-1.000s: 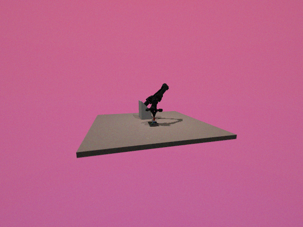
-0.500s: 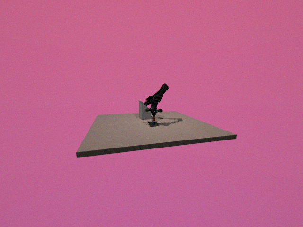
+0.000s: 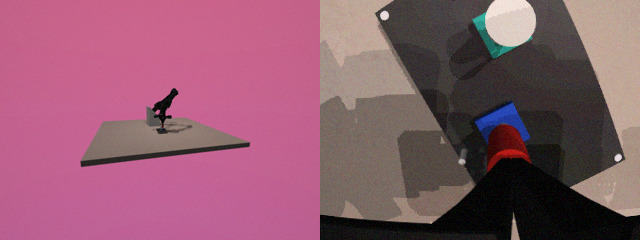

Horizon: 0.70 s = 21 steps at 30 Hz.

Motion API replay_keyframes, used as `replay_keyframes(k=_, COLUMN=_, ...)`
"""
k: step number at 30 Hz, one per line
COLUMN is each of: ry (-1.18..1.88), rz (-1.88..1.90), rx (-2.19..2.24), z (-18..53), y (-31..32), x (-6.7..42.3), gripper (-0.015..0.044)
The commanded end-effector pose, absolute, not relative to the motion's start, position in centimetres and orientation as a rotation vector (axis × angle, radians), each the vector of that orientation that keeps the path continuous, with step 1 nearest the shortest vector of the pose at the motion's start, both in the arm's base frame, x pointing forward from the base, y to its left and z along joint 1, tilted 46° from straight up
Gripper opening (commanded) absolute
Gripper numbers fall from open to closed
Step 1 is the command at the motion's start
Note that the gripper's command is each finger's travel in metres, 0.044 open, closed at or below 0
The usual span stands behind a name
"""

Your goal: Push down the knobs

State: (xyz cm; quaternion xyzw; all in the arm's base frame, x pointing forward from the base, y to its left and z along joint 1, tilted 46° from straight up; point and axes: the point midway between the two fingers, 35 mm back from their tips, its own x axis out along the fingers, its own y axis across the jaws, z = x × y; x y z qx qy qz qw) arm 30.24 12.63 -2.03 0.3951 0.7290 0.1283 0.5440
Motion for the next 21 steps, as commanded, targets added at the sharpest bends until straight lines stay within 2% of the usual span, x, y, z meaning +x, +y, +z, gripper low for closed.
replay_keyframes(k=1, ry=1.733, rz=0.303, rx=0.943, z=-2.00, y=12.68, x=30.21, gripper=0.0000)
replay_keyframes(k=21, ry=1.733, rz=0.304, rx=0.943, z=-2.35, y=13.05, x=30.16, gripper=0.0000)
